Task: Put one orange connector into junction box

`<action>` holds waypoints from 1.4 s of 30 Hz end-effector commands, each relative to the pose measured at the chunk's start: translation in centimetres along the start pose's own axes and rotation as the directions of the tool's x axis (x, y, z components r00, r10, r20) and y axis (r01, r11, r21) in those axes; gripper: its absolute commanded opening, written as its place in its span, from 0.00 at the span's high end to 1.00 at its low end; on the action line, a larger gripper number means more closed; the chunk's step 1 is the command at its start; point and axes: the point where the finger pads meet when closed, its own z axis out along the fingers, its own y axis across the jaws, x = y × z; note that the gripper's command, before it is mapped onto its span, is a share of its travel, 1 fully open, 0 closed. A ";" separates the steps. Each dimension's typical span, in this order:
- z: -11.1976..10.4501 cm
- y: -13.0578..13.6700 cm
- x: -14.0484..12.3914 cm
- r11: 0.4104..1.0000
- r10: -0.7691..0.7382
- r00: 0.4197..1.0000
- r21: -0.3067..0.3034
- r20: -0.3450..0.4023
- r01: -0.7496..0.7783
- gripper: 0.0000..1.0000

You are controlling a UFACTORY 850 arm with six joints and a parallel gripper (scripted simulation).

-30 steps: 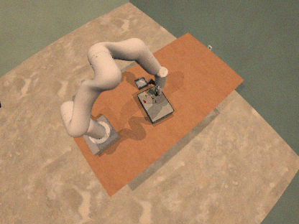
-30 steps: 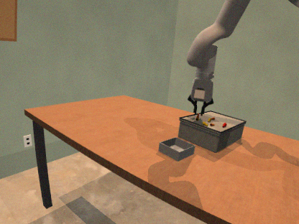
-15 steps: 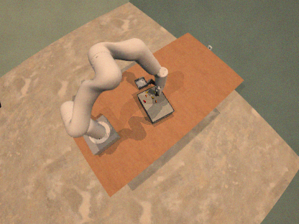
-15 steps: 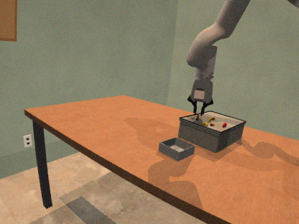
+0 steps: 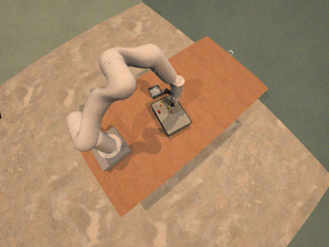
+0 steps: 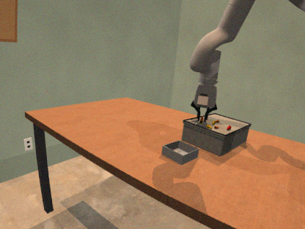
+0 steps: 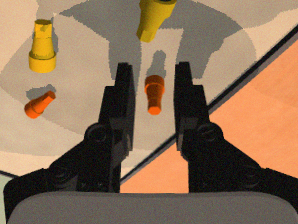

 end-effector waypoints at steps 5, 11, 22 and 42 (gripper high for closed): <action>-0.1 0.1 0.0 1.000 0.000 1.000 -0.002 0.001 0.000 0.98; -0.1 0.1 0.0 1.000 0.000 1.000 -0.002 0.001 0.000 0.98; -0.1 0.1 0.0 1.000 0.000 1.000 -0.002 0.001 0.000 0.98; -0.1 0.1 0.0 1.000 0.000 1.000 -0.002 0.001 0.000 0.98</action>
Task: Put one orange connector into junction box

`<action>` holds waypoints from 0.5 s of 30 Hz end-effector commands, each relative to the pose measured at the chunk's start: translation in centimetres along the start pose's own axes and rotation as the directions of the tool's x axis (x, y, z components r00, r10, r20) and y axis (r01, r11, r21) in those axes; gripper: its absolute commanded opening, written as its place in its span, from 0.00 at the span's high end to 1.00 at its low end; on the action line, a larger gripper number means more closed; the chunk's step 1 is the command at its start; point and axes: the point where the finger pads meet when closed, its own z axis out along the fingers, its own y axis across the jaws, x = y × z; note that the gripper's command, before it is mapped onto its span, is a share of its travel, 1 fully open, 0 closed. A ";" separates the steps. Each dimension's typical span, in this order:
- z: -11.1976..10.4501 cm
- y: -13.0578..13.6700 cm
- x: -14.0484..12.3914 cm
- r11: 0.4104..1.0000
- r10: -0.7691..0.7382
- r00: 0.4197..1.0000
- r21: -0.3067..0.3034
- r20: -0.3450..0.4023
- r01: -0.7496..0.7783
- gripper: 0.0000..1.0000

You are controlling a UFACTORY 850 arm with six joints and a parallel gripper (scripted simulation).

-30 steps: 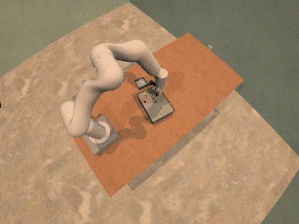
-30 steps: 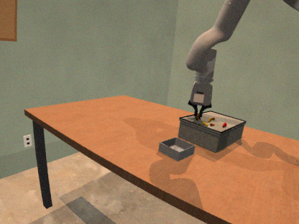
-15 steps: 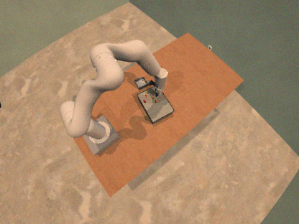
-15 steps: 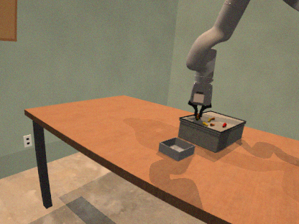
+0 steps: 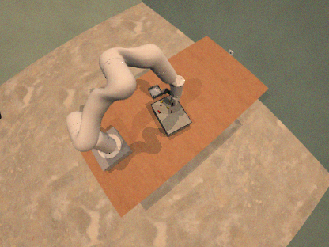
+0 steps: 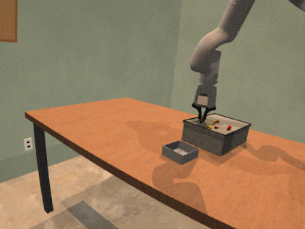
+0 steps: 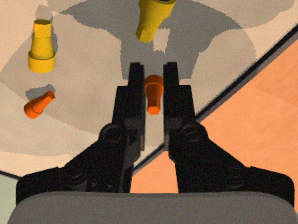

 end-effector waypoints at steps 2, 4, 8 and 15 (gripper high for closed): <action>-0.1 0.1 0.0 1.000 0.000 1.000 -0.001 0.001 0.000 0.98; -0.3 0.1 0.0 1.000 0.000 1.000 -0.001 0.001 0.000 0.98; -1.1 0.1 0.0 1.000 0.000 1.000 -0.001 0.001 0.000 0.98; -3.2 0.1 0.0 1.000 0.000 1.000 -0.001 0.001 0.000 0.98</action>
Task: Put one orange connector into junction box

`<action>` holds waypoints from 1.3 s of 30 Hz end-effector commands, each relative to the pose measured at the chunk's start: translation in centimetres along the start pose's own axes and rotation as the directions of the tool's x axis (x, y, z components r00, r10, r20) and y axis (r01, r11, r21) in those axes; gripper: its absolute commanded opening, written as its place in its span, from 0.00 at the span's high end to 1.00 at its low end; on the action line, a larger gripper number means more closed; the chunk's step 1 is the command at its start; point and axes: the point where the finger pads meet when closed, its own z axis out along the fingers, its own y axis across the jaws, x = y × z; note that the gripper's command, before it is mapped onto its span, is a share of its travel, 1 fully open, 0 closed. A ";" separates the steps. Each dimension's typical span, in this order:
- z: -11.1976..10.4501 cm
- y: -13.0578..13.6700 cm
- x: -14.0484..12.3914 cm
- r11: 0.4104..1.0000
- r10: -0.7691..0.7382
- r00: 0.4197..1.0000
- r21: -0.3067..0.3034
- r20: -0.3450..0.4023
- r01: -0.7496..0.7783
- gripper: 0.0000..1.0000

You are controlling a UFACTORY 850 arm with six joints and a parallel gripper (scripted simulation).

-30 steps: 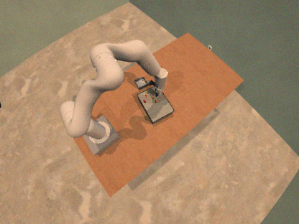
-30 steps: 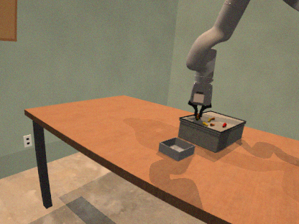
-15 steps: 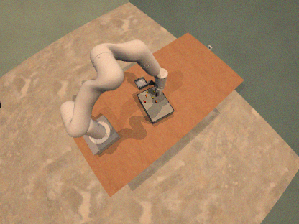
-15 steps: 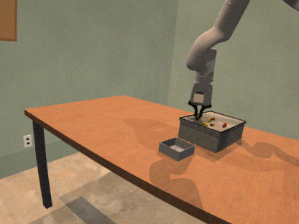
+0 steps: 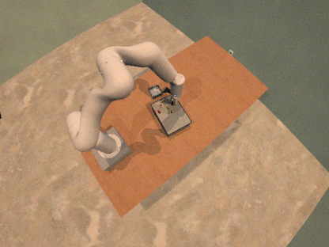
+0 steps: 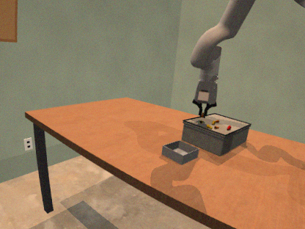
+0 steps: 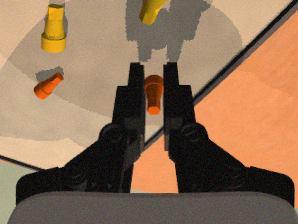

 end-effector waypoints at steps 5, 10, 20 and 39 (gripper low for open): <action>-3.8 0.1 -0.1 1.000 0.000 1.000 -0.003 0.002 0.000 0.98; -5.1 0.1 -0.1 1.000 0.000 1.000 -0.003 0.002 0.000 0.98; -5.3 0.1 -0.1 1.000 0.000 1.000 -0.003 0.002 0.000 0.98; -5.3 1.1 3.8 1.000 0.000 1.000 -0.003 0.002 0.000 0.98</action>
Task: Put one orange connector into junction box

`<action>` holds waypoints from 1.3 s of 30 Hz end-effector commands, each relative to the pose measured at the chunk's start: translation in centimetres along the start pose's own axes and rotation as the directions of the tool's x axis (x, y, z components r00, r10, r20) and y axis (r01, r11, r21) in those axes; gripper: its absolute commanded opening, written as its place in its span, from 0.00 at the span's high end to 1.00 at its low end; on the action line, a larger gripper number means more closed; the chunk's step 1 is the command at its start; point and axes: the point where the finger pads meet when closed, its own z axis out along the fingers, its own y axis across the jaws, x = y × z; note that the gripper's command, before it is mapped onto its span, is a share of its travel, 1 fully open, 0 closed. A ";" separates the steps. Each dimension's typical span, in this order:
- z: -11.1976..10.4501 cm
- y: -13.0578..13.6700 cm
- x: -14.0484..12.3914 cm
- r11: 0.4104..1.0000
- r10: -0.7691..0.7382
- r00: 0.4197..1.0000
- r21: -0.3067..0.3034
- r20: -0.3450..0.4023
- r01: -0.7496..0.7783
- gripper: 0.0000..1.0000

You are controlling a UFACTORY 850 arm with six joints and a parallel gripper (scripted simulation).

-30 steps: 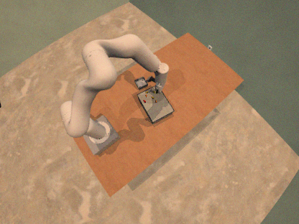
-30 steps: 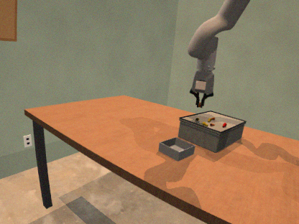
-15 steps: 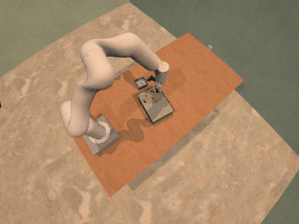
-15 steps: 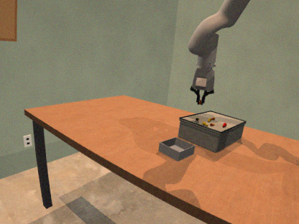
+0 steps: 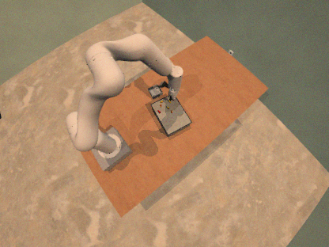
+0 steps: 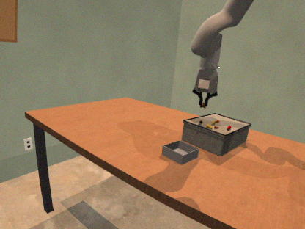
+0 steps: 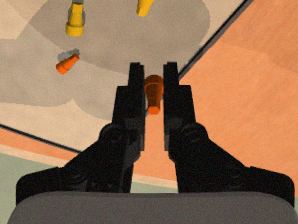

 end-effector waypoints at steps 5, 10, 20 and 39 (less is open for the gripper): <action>-0.1 1.5 5.3 1.000 0.000 1.000 -0.002 0.001 0.000 0.98; -0.1 2.2 7.9 1.000 0.000 1.000 -0.002 0.001 0.000 0.98; -0.1 4.5 16.4 1.000 0.000 1.000 -0.002 0.001 0.000 0.98; -0.1 6.1 22.6 1.000 0.000 1.000 -0.002 0.001 0.000 0.98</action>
